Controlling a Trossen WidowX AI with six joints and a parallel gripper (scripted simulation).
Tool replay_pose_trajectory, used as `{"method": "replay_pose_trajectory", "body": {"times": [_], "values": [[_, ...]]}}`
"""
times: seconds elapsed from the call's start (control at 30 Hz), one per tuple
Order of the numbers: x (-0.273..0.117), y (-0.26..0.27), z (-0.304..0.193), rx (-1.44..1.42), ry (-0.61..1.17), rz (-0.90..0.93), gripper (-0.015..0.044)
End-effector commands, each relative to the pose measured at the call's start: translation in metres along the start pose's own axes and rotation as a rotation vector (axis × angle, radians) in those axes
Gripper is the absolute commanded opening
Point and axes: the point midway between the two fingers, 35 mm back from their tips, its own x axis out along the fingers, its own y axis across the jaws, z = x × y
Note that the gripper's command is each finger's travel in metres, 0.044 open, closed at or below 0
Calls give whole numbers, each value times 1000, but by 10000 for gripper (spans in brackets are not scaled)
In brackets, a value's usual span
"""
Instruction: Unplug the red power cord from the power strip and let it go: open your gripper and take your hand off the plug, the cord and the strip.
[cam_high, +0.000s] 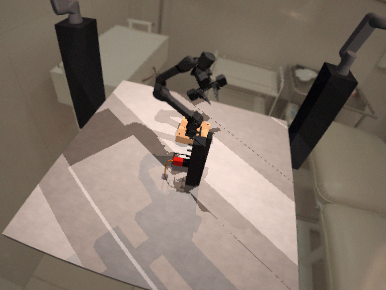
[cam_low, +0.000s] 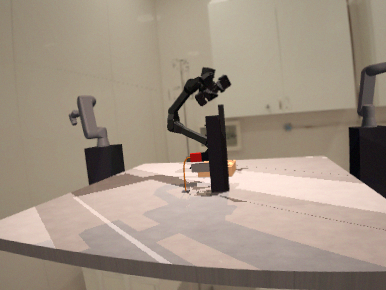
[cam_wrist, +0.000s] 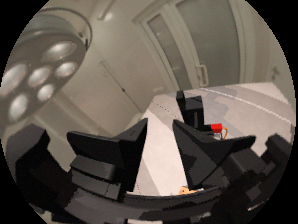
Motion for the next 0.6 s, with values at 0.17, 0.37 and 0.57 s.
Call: {"method": "replay_pose_trajectory", "body": {"times": [0.17,0.37,0.57], "values": [[40,11,7,49,1,-203,160],[77,3,21,120,-5,-322,160],[115,-25,40,210,-15,-440,160]]}}
